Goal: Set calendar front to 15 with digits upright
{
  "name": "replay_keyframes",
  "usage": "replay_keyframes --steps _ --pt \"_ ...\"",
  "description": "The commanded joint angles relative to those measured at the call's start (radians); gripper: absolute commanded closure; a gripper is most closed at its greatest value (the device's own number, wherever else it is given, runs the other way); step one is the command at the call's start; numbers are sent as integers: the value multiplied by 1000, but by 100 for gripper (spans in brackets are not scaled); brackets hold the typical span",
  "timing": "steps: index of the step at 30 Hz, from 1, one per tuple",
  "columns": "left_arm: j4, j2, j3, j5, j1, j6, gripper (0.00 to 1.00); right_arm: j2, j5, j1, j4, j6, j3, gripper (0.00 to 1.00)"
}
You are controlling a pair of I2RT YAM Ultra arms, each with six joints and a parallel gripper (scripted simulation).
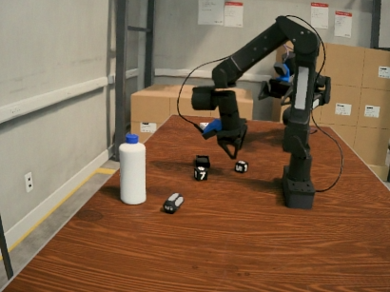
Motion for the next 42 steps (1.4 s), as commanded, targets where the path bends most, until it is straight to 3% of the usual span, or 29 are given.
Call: replay_keyframes --steps 1,11,25,42 --pt "67 -49 -28 -119 -115 -118 45 -17 -7 -4 -18 -2 18 0" --pt "154 -75 -82 -306 -391 -213 45 -17 -7 -4 -18 -2 18 0" --pt "148 -75 -95 -311 -425 -214 45 -17 -7 -4 -18 -2 18 0" --pt "262 3 -138 -312 -403 -199 45 -17 -7 -4 -18 -2 18 0"
